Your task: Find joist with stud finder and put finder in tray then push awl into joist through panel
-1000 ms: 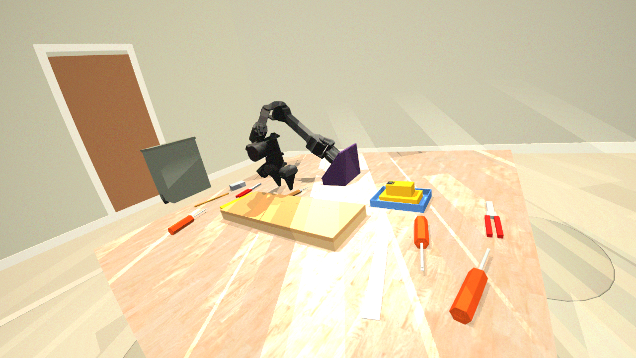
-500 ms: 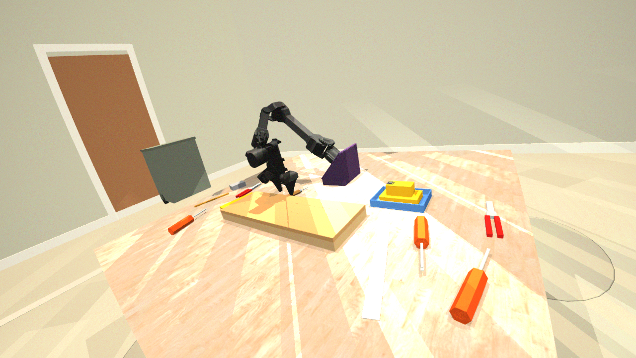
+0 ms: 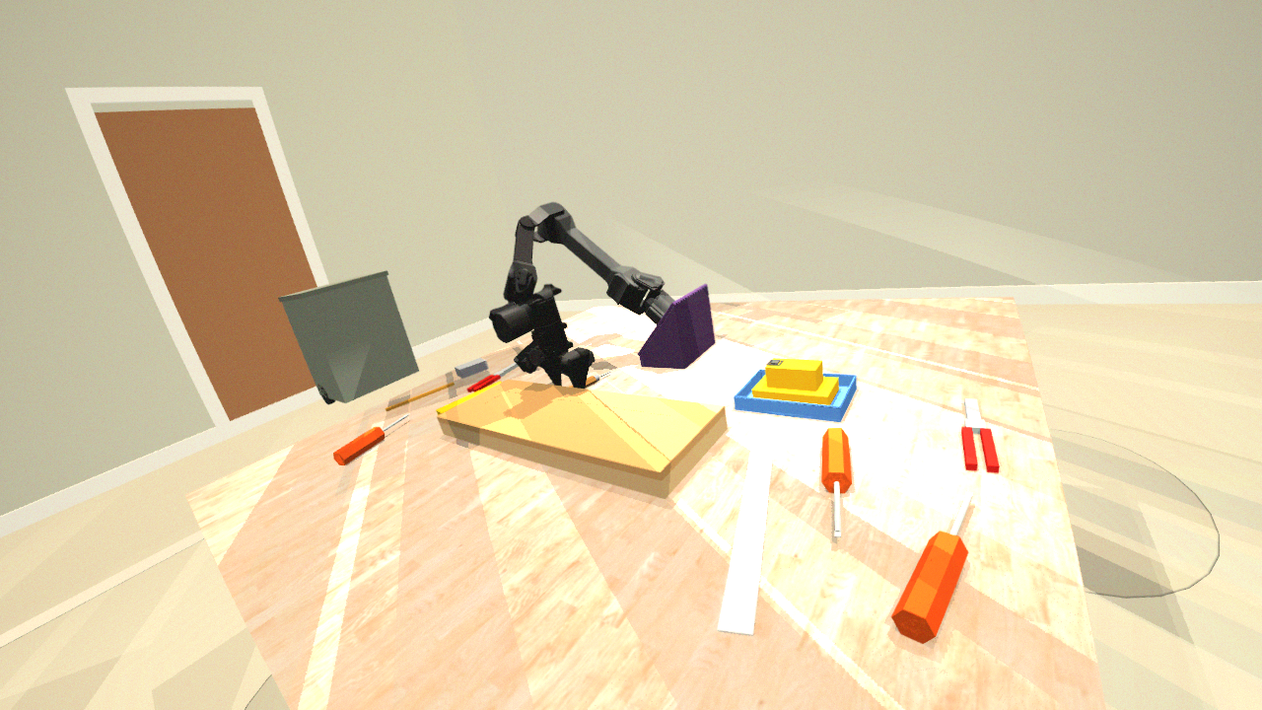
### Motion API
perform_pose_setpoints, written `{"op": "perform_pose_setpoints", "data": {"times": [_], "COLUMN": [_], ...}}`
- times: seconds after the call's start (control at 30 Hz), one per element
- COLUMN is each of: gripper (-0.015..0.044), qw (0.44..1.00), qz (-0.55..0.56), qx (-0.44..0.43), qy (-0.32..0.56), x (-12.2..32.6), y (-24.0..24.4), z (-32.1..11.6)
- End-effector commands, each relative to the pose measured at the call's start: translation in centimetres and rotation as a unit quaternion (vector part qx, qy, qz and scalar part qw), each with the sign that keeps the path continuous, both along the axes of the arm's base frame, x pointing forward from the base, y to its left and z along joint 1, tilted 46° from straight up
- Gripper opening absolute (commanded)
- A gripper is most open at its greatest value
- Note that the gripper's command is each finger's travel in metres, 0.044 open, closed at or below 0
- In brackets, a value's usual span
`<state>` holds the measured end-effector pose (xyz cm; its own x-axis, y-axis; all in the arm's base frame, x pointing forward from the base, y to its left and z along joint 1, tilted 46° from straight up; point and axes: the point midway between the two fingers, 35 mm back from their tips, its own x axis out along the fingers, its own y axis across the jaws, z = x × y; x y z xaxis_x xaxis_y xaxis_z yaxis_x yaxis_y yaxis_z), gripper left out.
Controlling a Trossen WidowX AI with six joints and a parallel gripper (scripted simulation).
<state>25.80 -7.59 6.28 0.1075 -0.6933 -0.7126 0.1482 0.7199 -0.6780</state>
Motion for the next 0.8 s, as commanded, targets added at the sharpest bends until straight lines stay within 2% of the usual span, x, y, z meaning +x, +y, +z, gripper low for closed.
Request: {"op": "perform_pose_setpoints", "data": {"times": [0.0,0.37,0.57,0.63,0.77], "gripper": [0.0361,0.0072,0.0032,0.0,0.0], "qw": [1.0,1.0,1.0,1.0,1.0], "qz": [0.002,0.002,0.002,0.002,0.003], "qx": [-0.002,-0.002,-0.002,-0.001,0.002], "qy": [0.005,0.005,0.005,0.005,0.005], "x": [-0.2,-0.2,-0.2,-0.2,-0.1], "y": [-0.1,-0.1,-0.1,0.1,1.4], "z": [-0.2,-0.2,-0.2,0.0,0.9]}}
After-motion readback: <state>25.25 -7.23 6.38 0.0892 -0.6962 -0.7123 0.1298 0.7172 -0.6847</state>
